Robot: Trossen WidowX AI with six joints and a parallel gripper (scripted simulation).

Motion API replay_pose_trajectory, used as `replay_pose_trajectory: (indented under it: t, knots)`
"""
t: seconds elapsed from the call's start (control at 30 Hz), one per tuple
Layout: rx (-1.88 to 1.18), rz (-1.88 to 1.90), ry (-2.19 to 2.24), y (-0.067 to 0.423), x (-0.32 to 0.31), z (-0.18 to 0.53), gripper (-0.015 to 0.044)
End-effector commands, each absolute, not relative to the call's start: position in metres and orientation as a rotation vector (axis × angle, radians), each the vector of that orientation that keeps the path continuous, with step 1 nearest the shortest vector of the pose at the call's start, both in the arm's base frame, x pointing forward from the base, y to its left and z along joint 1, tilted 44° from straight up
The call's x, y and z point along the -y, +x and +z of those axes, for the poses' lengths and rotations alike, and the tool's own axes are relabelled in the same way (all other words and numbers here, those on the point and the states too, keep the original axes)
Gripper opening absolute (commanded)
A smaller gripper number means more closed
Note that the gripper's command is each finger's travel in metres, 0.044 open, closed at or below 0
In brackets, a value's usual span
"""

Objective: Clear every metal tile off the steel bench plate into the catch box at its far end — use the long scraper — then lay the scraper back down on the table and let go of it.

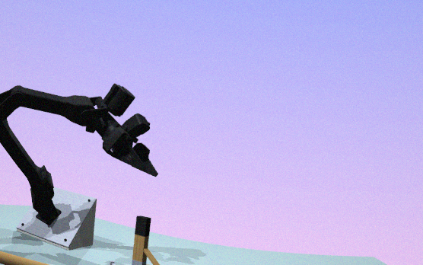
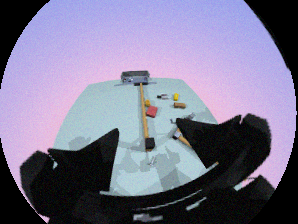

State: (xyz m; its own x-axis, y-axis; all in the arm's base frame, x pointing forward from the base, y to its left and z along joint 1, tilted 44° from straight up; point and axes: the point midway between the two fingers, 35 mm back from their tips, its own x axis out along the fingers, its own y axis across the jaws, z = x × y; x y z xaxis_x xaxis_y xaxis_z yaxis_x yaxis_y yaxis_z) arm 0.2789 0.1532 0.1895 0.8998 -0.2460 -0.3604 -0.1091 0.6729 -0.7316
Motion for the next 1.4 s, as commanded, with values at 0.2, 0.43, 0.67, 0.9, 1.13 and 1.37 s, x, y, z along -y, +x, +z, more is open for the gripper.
replay_pose_trajectory:
  t: [0.2,0.43,0.67,0.9,1.13,1.37]
  knots:
    - [-0.598,-0.147,-0.807,0.288,-0.115,0.154,0.044]
    - [-0.69,-0.197,-0.774,0.289,-0.088,0.132,0.044]
    - [-0.743,-0.227,-0.752,0.288,-0.073,0.121,0.044]
    - [-0.748,-0.227,-0.747,0.285,-0.08,0.127,0.044]
    - [-0.752,-0.23,-0.739,0.277,-0.095,0.142,0.044]
    - [-0.75,-0.234,-0.736,0.268,-0.106,0.157,0.044]
